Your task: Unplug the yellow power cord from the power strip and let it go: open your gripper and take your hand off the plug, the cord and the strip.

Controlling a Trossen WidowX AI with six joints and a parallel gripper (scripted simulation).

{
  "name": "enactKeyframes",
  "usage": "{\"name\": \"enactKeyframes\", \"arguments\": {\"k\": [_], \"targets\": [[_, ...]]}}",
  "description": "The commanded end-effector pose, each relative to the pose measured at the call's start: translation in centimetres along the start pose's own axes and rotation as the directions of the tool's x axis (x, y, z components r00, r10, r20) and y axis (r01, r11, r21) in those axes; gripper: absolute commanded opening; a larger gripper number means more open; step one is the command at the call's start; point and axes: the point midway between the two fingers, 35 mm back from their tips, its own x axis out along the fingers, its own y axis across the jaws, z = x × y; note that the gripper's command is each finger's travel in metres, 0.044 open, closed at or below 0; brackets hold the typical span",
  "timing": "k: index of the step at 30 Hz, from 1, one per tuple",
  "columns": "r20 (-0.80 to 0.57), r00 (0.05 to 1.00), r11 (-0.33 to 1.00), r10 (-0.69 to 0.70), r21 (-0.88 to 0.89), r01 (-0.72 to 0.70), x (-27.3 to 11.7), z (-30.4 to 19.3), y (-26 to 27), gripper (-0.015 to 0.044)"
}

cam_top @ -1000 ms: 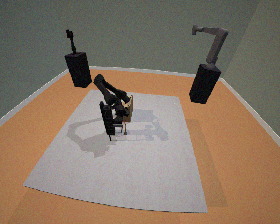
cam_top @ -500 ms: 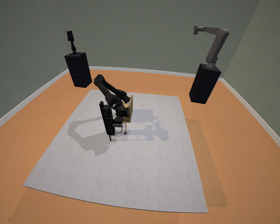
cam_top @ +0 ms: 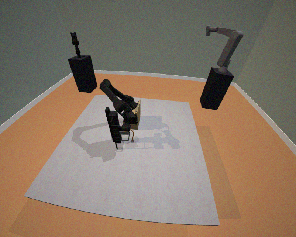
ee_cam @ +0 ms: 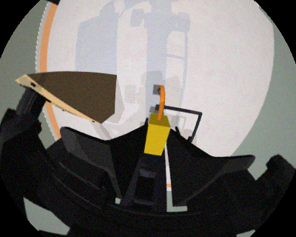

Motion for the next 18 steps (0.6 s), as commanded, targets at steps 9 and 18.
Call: {"name": "enactKeyframes", "arguments": {"k": [9,18], "targets": [[0.100,0.995,1.000,0.001,-0.018,0.000,-1.1,3.9,0.3,0.0105],[0.100,0.995,1.000,0.001,-0.018,0.000,-1.1,3.9,0.3,0.0160]]}}
